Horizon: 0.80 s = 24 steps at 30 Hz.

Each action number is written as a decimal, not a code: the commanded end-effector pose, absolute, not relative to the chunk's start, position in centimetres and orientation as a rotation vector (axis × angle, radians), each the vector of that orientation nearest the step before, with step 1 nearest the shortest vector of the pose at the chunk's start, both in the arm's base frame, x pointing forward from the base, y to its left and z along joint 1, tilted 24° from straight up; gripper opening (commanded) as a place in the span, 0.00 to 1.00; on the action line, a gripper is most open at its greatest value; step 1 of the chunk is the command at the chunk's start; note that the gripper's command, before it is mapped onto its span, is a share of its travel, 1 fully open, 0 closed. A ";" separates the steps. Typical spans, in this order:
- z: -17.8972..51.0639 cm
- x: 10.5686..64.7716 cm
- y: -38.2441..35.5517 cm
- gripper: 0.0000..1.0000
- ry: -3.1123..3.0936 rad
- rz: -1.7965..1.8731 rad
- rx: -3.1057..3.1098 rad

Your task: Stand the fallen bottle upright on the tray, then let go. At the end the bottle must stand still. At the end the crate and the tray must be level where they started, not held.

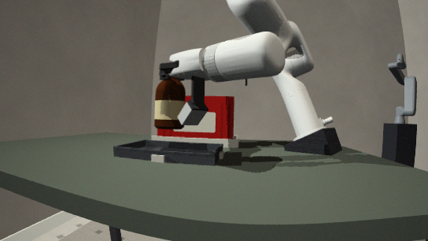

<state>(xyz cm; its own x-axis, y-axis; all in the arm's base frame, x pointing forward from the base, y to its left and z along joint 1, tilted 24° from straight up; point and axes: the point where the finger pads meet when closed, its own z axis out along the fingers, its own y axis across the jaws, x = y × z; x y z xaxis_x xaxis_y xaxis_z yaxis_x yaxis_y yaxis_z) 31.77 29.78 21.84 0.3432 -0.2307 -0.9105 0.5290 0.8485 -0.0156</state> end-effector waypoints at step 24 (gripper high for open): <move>20.5 32.3 29.5 0.00 1.118 -0.501 0.308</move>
